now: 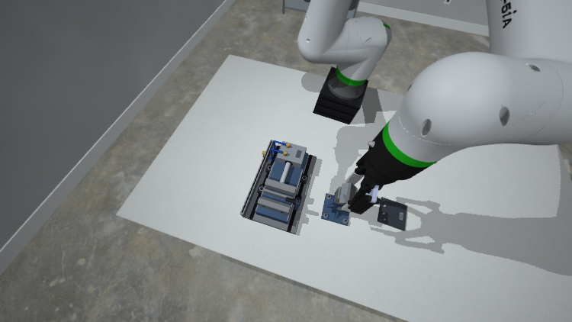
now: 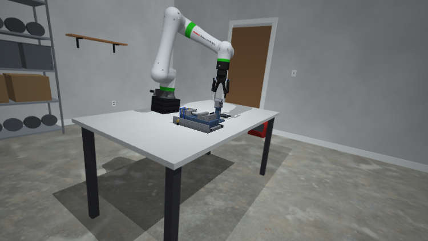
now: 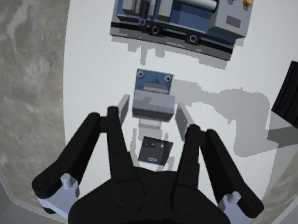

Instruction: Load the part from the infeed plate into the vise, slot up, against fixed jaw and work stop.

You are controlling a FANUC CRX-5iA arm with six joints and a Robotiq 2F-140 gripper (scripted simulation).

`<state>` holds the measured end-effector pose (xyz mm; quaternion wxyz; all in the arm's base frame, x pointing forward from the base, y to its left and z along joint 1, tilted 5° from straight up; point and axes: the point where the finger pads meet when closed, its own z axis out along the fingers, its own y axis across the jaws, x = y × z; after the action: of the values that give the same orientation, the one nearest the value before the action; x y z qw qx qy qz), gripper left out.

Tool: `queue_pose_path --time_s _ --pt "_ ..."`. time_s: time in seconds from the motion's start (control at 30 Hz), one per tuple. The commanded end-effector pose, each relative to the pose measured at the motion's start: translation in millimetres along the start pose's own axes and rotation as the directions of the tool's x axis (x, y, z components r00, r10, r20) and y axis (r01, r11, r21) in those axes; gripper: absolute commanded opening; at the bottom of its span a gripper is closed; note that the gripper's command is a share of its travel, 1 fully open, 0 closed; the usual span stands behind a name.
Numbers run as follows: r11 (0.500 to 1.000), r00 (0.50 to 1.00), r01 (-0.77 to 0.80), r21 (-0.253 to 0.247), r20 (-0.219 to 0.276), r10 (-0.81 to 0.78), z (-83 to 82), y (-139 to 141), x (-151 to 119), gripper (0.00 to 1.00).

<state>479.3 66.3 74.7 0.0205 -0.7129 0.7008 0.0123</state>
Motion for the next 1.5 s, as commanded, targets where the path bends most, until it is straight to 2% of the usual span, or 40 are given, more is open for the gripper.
queue_pose_path --time_s 0.0,0.53,0.6,1.1,1.17,1.47 --pt "1.0 1.0 0.001 -0.002 0.03 -0.001 0.0 0.0 0.9 0.51" --pt "1.0 0.983 0.001 -0.001 0.186 -0.001 0.4 0.0 4.9 0.51" --pt "1.0 0.983 0.001 -0.001 0.186 -0.001 0.4 0.0 4.9 0.51" --pt "1.0 0.945 0.001 -0.001 0.328 0.0 1.4 0.0 8.5 0.51" --pt "1.0 0.945 0.001 -0.001 0.328 0.0 1.4 0.0 8.5 0.51" --pt "1.0 0.914 0.001 -0.002 0.406 0.0 2.3 0.1 10.5 0.51"
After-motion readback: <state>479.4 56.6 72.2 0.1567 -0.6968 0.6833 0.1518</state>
